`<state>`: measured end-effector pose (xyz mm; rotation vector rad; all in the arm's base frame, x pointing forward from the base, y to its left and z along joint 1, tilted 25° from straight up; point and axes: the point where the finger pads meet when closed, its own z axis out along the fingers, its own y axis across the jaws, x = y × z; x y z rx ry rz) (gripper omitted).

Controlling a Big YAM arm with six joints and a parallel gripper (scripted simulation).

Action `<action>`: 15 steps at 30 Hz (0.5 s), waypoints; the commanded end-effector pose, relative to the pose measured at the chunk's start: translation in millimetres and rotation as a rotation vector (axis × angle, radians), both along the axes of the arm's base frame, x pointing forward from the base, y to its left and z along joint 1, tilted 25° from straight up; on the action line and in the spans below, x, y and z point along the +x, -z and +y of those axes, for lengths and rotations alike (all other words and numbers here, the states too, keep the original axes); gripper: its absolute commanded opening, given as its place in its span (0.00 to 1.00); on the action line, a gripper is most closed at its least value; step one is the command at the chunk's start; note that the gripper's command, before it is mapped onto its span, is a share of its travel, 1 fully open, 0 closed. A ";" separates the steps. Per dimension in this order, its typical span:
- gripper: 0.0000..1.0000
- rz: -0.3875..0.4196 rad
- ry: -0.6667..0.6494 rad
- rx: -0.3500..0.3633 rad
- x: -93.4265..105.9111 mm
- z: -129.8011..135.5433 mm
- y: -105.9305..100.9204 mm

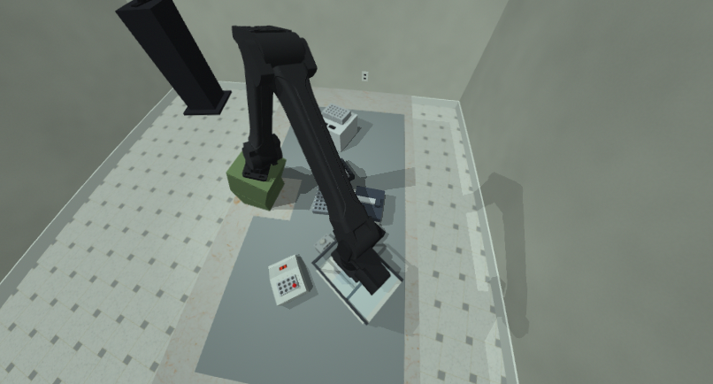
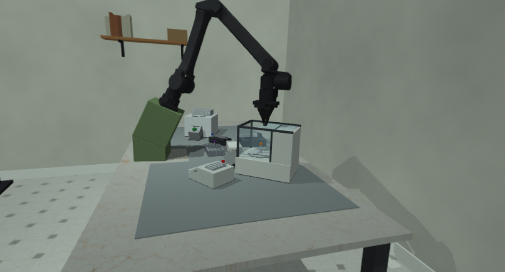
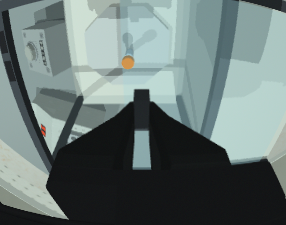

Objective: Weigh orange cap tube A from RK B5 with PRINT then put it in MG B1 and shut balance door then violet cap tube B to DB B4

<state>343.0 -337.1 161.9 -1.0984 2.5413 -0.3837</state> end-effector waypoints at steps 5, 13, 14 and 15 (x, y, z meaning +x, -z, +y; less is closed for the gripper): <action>0.06 -0.022 0.000 -0.020 -7.6 3.4 -9.1; 0.06 -0.023 0.001 -0.022 -11.2 6.8 -6.8; 0.06 -0.022 0.001 -0.021 -12.1 7.7 -6.3; 0.06 -0.020 0.001 -0.019 -13.2 8.7 -5.6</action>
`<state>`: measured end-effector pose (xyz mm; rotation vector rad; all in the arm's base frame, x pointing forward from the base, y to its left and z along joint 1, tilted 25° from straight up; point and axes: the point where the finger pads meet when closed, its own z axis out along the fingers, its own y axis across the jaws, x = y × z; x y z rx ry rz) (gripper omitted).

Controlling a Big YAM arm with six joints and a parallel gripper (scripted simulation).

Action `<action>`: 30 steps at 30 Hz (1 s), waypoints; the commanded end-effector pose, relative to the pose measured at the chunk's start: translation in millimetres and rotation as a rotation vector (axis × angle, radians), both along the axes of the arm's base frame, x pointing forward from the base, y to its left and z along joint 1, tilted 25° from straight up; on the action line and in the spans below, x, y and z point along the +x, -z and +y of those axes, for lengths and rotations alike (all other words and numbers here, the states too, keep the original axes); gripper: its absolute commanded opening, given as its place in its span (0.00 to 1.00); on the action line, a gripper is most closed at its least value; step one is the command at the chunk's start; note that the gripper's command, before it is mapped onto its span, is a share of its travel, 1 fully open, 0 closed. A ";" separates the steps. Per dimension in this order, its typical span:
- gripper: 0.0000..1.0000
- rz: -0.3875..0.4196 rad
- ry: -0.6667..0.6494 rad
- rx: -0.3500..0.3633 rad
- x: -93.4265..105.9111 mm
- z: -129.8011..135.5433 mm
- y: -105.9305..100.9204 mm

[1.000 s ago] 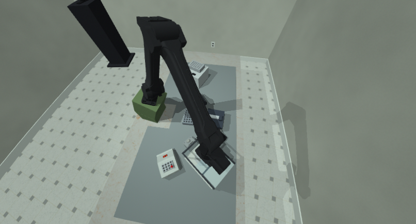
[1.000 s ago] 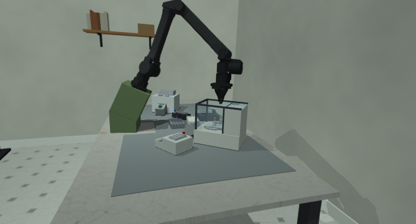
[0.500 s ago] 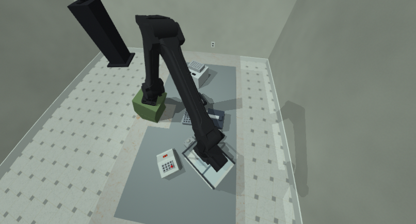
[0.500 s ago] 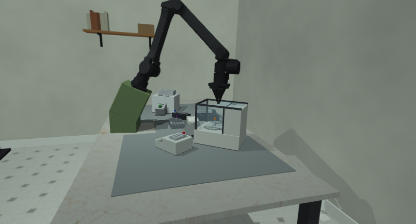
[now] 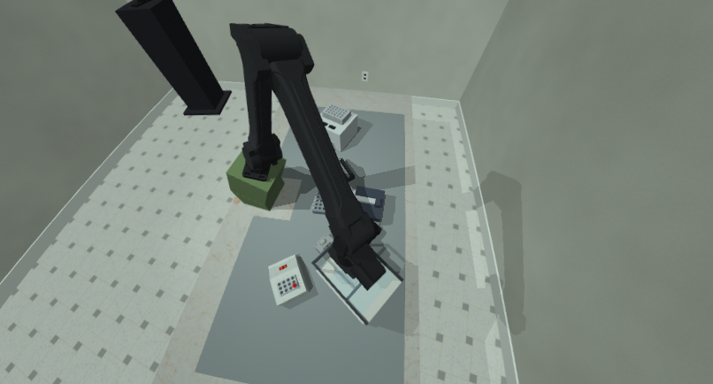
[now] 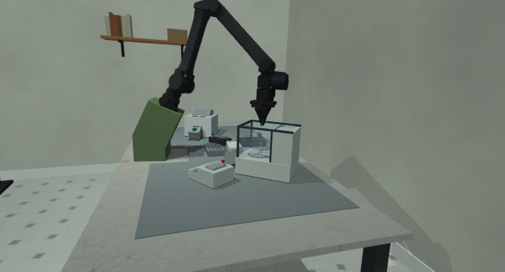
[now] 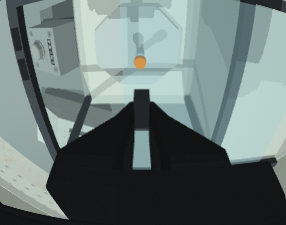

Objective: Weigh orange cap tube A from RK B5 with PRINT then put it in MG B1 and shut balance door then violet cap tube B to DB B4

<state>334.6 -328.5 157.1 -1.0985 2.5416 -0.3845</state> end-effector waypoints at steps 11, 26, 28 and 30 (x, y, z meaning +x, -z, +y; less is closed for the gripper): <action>0.06 -0.021 0.001 -0.019 -11.2 6.3 -6.4; 0.06 -0.021 0.002 -0.019 -20.5 15.3 -0.6; 0.06 -0.021 0.002 -0.019 -21.1 15.9 -0.1; 0.06 -0.019 0.002 -0.016 -21.7 17.5 0.5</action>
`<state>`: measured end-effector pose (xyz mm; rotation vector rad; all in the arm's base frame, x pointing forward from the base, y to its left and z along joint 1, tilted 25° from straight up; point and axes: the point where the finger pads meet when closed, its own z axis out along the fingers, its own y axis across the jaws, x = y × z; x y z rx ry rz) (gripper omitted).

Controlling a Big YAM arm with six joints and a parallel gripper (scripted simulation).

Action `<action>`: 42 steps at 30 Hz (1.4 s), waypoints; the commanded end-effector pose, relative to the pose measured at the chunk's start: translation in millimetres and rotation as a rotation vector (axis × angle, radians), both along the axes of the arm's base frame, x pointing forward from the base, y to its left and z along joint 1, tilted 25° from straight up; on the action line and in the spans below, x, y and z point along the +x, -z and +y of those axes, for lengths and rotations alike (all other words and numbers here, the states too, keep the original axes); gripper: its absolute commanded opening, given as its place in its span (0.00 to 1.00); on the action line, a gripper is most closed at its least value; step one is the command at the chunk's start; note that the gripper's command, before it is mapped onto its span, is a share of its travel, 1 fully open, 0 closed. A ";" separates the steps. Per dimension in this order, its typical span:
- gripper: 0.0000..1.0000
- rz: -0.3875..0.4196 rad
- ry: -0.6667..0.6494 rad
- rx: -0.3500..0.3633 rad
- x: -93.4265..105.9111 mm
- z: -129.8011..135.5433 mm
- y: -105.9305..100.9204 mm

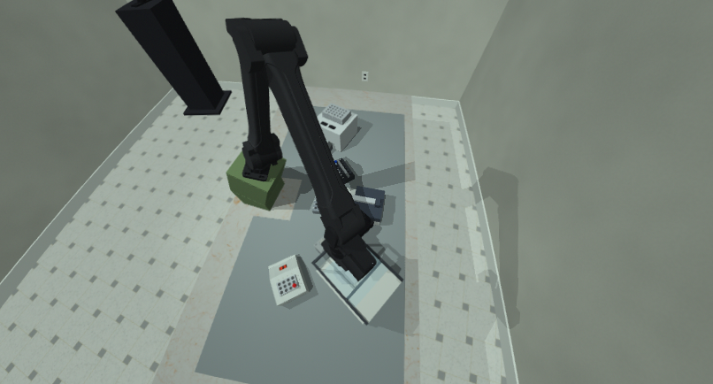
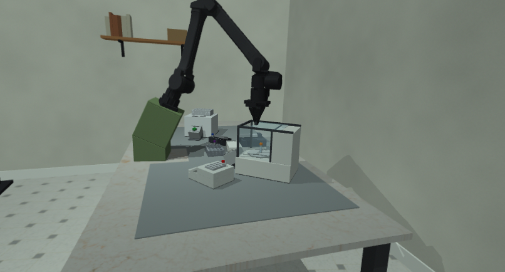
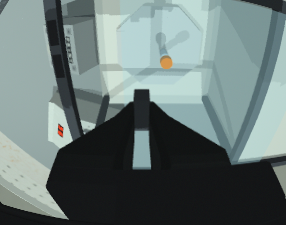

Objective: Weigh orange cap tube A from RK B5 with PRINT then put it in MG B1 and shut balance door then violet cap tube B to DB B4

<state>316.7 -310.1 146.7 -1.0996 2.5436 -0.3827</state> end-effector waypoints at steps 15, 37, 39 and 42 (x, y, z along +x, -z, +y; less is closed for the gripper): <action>0.06 -0.022 0.003 -0.018 -12.7 7.5 -4.3; 0.06 -0.022 0.003 -0.018 -24.8 20.0 3.5; 0.06 -0.021 0.003 -0.017 -26.3 21.5 4.4; 0.06 -0.021 0.003 -0.017 -28.1 23.5 5.7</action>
